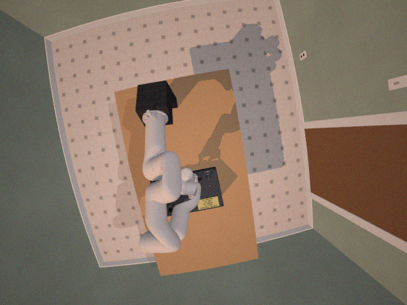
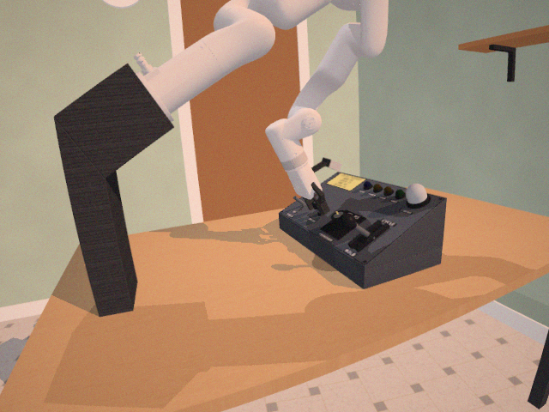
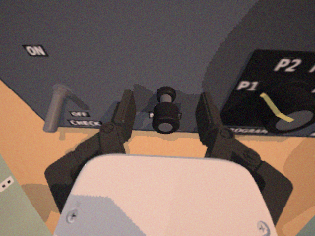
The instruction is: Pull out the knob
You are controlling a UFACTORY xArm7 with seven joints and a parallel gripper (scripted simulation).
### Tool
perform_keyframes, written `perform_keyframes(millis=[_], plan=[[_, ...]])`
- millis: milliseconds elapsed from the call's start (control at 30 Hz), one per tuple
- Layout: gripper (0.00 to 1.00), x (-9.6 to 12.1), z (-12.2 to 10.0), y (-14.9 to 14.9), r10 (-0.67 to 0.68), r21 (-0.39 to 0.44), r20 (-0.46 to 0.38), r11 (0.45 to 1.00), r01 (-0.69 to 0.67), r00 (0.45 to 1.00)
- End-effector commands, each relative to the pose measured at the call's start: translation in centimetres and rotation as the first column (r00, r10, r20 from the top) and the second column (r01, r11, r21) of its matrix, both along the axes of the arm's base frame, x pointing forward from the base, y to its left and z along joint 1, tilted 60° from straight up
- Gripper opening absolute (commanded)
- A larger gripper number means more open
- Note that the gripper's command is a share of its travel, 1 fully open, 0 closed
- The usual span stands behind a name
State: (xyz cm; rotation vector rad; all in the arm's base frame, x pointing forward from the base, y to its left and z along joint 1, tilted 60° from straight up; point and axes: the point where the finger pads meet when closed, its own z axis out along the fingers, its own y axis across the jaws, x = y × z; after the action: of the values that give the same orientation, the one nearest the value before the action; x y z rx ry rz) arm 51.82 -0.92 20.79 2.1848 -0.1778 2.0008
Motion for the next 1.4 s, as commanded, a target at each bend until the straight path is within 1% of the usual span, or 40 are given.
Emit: perform_keyframes(millis=[0,167,200,1367], plan=[[0.76,0.00,0.02,0.05,0.001,0.000,0.000,1.000,-0.001,1.000],[0.76,0.00,0.02,0.05,0.001,0.000,0.000,1.000,-0.001,1.000],[0.00,0.00,0.02,0.05,0.001,0.000,0.000,1.000,-0.001,1.000],[0.00,0.00,0.02,0.05,0.001,0.000,0.000,1.000,-0.001,1.000]])
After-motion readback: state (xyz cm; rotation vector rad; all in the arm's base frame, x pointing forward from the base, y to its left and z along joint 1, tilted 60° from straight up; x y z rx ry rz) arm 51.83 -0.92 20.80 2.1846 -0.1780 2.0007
